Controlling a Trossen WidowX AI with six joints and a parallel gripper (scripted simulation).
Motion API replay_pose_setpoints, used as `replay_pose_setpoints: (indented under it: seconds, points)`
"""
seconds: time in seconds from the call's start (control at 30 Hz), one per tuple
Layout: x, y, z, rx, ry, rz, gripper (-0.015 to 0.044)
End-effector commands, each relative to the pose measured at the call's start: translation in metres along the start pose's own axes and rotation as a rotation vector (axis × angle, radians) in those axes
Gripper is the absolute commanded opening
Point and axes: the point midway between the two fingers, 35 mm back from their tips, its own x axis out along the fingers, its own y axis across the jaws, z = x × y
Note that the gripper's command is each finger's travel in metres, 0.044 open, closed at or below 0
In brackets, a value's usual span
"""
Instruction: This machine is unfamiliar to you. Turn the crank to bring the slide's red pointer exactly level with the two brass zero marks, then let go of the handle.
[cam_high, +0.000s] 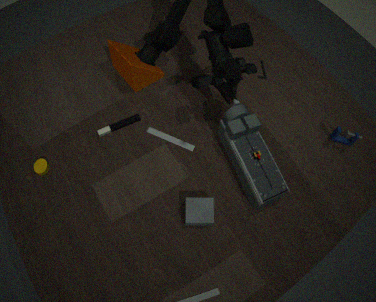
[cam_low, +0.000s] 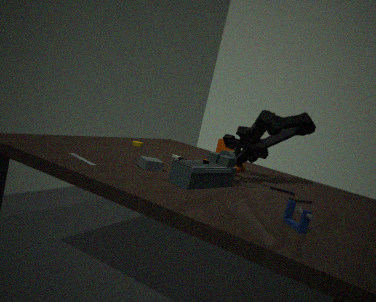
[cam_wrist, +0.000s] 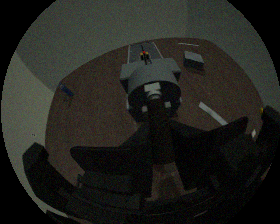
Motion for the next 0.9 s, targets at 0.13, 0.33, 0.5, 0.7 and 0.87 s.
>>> replay_pose_setpoints:
  seconds: [0.13, 0.33, 0.5, 0.7, 0.87]
  points:
    - [0.0, 0.0, 0.0, 0.0, 0.0, 0.0, 0.0]
    - [0.0, 0.0, 0.0, 0.0, 0.0, 0.0, 0.0053]
    - [0.0, 0.0, 0.0, 0.0, 0.0, 0.0, 0.0184]
    - [0.0, 0.0, 0.0, 0.0, 0.0, 0.0, 0.0341]
    - [-0.0005, 0.0, 0.0006, 0.0, 0.0, 0.0, 0.044]
